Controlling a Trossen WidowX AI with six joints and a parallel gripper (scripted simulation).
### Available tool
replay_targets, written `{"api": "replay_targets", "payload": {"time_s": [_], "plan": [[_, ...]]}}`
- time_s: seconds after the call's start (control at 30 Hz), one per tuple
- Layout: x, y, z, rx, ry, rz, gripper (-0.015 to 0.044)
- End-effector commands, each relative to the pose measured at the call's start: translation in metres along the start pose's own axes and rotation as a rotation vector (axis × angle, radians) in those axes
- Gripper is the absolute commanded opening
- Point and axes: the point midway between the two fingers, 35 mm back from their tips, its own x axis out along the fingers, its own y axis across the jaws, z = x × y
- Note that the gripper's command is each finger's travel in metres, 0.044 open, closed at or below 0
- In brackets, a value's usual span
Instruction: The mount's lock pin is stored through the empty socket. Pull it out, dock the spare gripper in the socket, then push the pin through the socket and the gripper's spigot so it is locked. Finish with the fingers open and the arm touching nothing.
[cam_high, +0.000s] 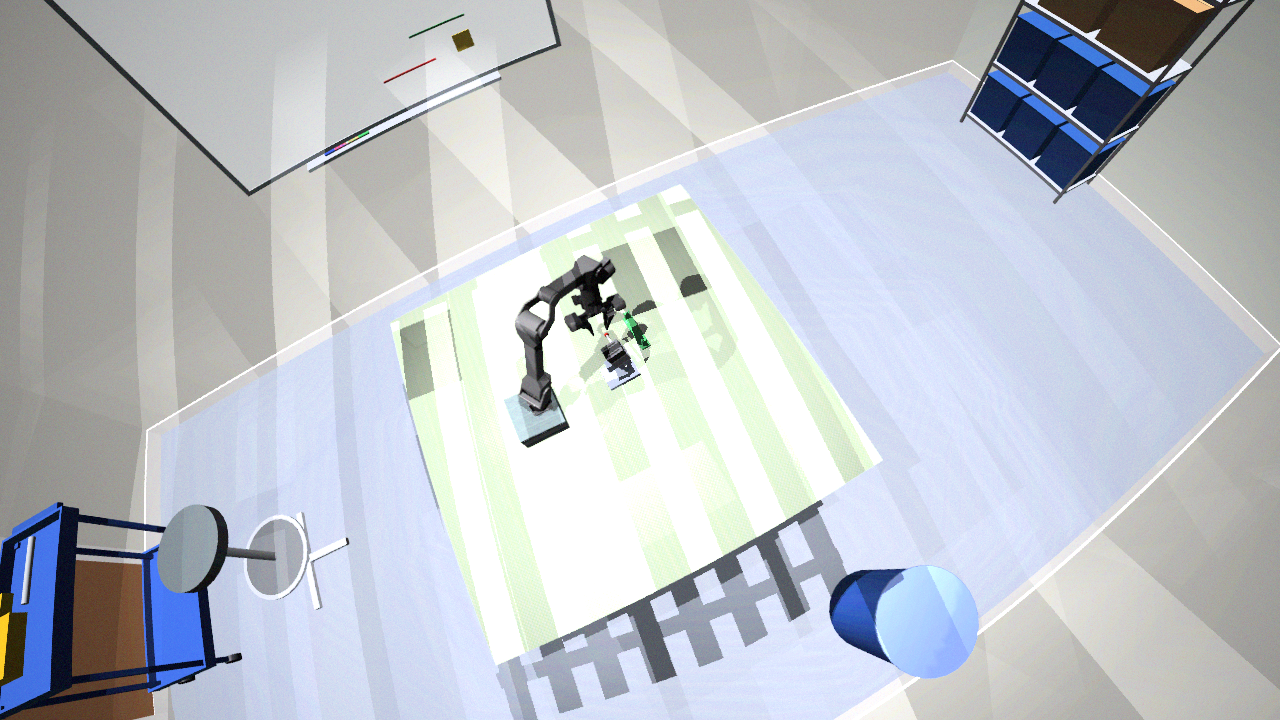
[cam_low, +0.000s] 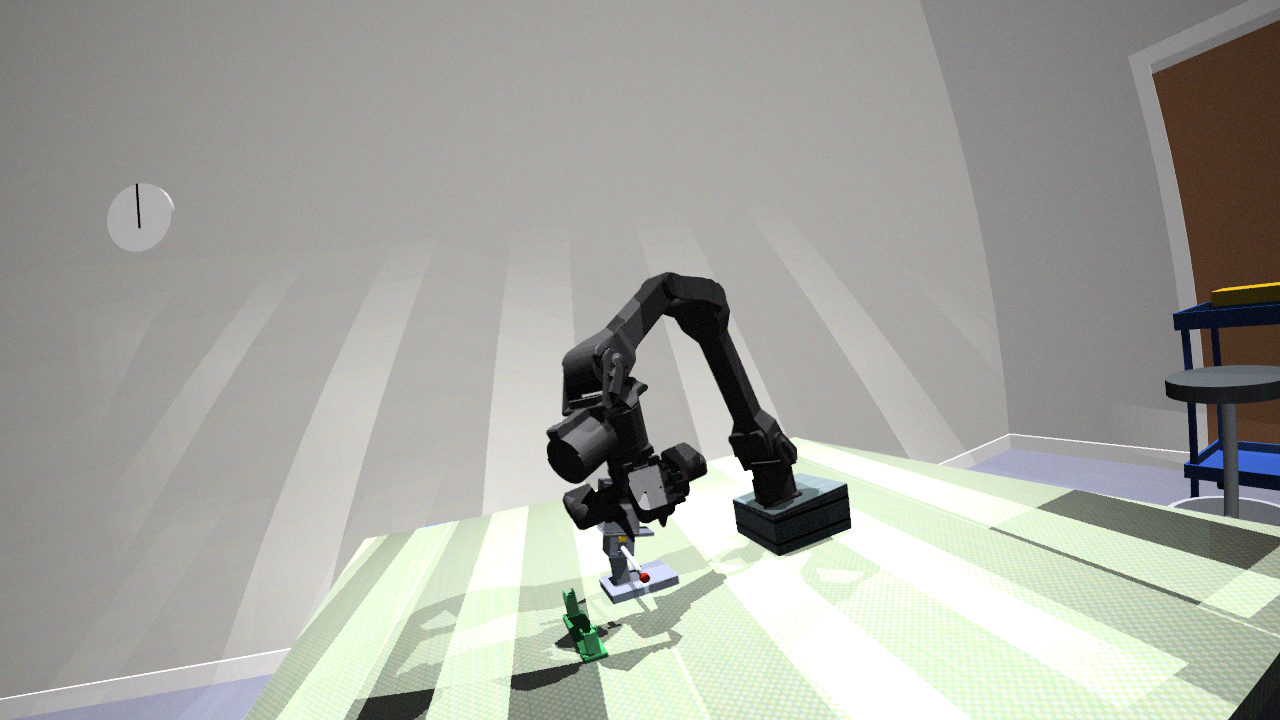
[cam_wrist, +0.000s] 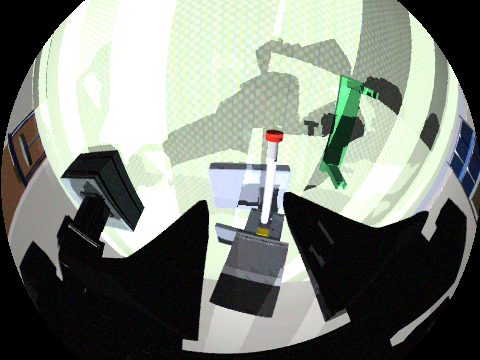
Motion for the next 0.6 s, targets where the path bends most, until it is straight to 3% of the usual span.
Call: {"api": "replay_targets", "payload": {"time_s": [0.0,0.2,0.57], "plan": [[0.0024,0.0005,-0.0011,-0.001,0.002,0.005,0.0279],[0.0024,0.0005,-0.0011,-0.001,0.002,0.005,0.0436],[0.0024,0.0005,-0.0011,-0.001,0.002,0.005,0.044]]}}
